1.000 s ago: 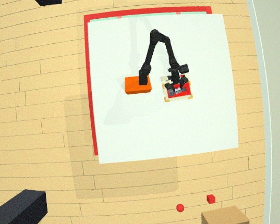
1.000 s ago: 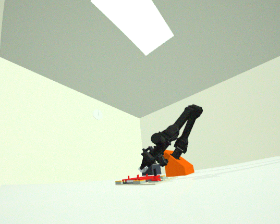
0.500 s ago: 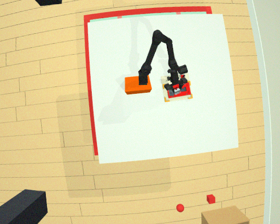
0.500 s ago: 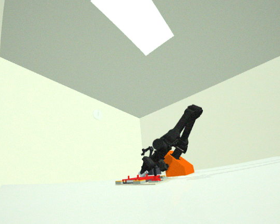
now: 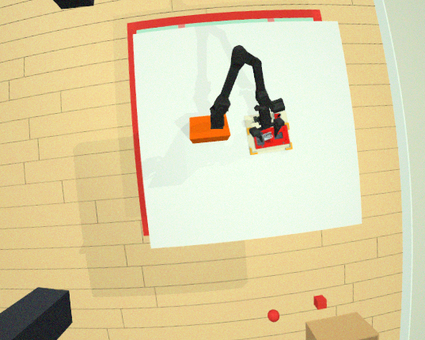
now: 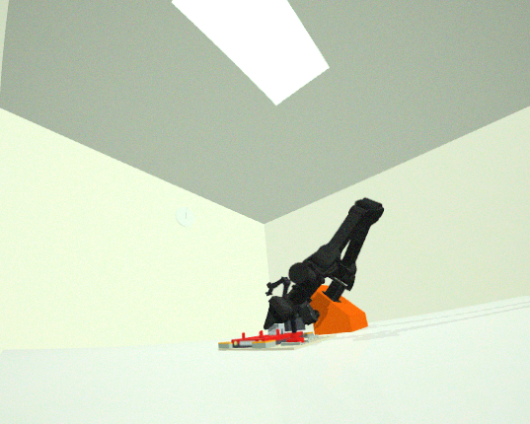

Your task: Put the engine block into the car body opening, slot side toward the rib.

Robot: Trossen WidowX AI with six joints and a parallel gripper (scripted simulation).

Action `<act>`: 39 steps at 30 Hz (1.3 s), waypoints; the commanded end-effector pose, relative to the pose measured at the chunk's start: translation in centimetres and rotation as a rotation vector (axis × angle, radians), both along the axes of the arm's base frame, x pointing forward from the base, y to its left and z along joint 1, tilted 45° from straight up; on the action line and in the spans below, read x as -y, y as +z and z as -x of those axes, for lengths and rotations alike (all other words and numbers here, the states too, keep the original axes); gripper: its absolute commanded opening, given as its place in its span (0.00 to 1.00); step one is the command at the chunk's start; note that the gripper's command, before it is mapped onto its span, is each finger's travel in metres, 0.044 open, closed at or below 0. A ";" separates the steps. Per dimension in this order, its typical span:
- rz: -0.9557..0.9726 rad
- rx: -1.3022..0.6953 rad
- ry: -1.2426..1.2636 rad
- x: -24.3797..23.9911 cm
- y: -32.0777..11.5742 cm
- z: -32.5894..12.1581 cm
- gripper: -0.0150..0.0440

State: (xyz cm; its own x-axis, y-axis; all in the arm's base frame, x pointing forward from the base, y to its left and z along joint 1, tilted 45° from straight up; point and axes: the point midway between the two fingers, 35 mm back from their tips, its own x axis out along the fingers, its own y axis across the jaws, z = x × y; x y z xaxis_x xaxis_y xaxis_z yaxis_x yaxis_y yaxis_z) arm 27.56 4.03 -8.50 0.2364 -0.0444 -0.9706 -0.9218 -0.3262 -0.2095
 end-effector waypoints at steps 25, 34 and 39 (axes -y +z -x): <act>-0.009 -0.004 0.001 0.3 4.1 0.8 1.00; -0.009 -0.004 0.001 0.3 4.1 0.8 1.00; -0.031 -0.025 -0.030 0.4 3.9 0.8 1.00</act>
